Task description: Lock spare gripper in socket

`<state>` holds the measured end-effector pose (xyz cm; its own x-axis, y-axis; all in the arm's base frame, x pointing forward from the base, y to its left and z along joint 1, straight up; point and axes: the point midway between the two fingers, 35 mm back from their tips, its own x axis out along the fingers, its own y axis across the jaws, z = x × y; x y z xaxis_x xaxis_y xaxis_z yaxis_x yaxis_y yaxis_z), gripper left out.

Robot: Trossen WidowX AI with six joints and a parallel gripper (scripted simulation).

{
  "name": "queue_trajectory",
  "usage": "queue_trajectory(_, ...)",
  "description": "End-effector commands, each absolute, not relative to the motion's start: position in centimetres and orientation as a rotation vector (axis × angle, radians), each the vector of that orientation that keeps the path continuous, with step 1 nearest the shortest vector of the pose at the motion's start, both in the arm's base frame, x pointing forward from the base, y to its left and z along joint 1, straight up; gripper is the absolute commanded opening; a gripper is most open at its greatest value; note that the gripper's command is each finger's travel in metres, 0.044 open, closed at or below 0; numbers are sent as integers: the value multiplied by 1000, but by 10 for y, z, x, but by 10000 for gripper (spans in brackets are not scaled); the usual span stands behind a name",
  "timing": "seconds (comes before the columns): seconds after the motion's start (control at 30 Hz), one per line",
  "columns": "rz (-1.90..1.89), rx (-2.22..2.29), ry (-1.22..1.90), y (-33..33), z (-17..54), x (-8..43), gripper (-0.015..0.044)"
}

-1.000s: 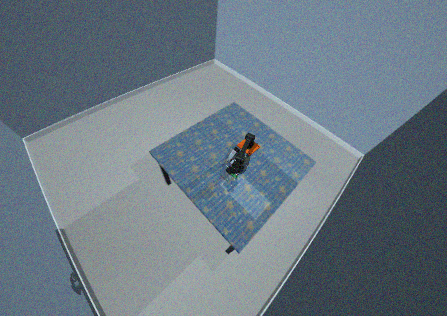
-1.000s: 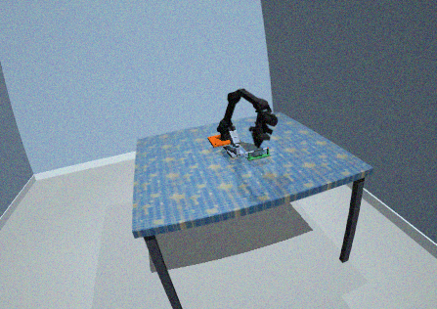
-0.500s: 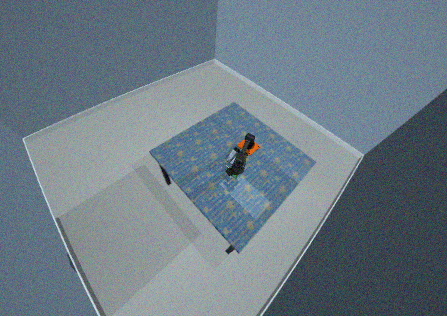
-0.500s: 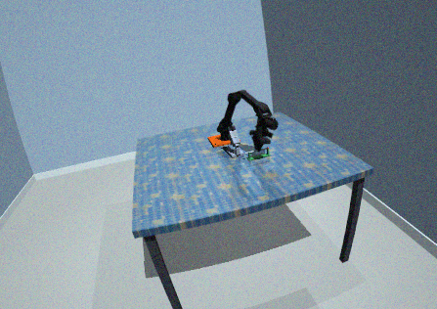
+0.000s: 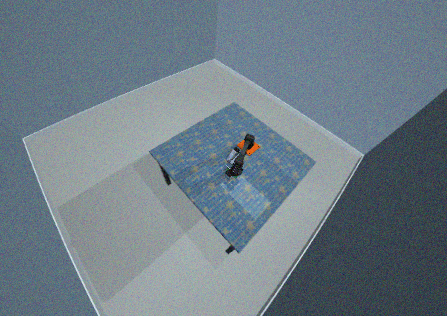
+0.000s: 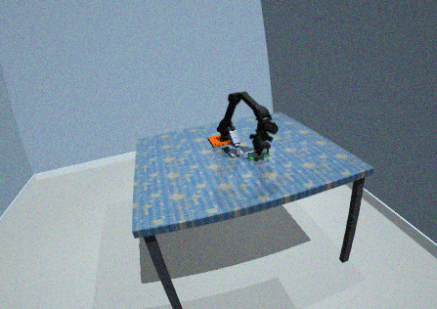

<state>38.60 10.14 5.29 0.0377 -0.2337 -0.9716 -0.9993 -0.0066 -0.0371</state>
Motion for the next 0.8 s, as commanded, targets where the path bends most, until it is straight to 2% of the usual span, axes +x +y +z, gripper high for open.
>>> queue_trajectory(0.0, 1064, -1407, 1355, 100, 46, 385, 180)
queue_trajectory(0.13, 1064, -1408, 1355, 100, 45, 385, 180)
queue_trajectory(0.37, 1064, -1408, 1355, 100, 45, 385, 0)
queue_trajectory(0.77, 1064, -1408, 1355, 100, 49, 385, 0)
